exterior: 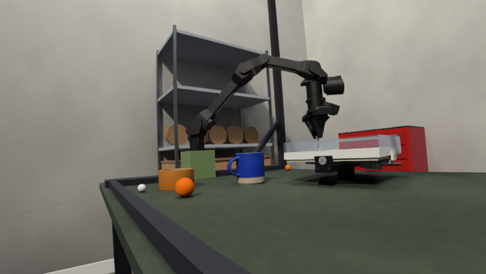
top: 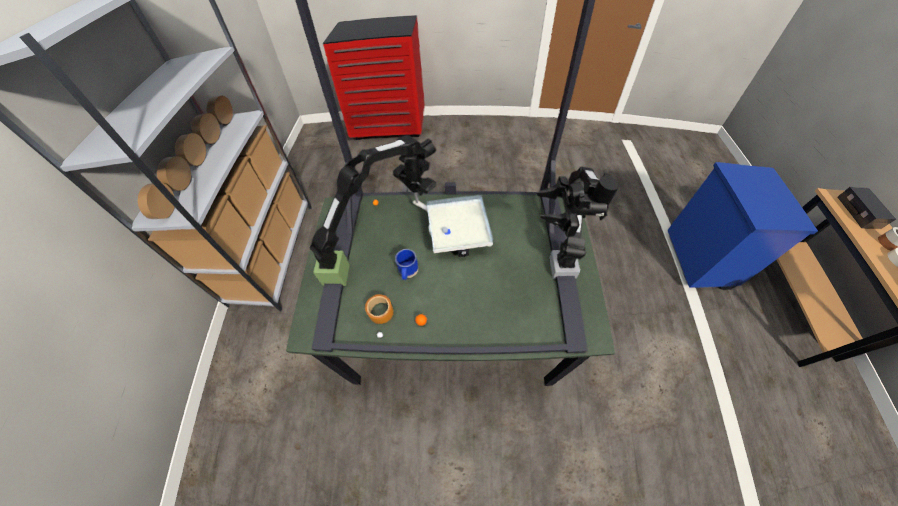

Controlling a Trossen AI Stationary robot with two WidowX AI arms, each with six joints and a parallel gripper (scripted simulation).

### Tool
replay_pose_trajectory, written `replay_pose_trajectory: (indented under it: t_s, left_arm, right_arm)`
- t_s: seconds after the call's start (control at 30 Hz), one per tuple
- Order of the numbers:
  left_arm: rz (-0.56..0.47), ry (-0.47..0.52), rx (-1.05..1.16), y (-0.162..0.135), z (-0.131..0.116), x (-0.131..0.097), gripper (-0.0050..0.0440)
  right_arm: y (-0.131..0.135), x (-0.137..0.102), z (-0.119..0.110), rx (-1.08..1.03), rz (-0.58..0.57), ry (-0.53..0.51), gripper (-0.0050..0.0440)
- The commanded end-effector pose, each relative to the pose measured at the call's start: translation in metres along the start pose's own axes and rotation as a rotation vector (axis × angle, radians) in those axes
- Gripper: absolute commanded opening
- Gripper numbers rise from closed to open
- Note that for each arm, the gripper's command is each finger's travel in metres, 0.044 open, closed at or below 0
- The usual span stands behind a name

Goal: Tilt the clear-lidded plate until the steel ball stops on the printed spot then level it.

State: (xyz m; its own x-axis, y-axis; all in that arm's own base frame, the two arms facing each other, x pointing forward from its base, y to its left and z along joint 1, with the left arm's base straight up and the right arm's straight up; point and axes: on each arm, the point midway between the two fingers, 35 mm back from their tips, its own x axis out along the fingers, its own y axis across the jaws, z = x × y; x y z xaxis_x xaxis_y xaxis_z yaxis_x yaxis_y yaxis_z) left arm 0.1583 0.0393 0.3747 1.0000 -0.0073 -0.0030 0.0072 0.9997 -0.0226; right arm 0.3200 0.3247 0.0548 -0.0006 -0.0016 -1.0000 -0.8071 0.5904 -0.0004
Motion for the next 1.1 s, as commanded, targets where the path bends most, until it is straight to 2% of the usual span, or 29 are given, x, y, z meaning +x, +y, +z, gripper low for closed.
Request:
replay_pose_trajectory:
  t_s: [0.0, 0.43, 1.07]
  left_arm:
    - [0.000, -0.003, 0.023, -0.001, 0.006, 0.000, 0.0400]
    - [0.000, -0.003, 0.023, -0.001, 0.006, 0.000, 0.0400]
    - [0.000, -0.003, 0.023, -0.001, 0.006, 0.000, 0.0400]
  right_arm:
    - [0.001, -0.019, 0.007, 0.001, -0.004, -0.049, 0.0270]
    - [0.001, -0.035, 0.006, -0.004, -0.007, -0.064, 0.0270]
    - [0.001, -0.047, 0.006, -0.004, -0.006, -0.061, 0.0270]
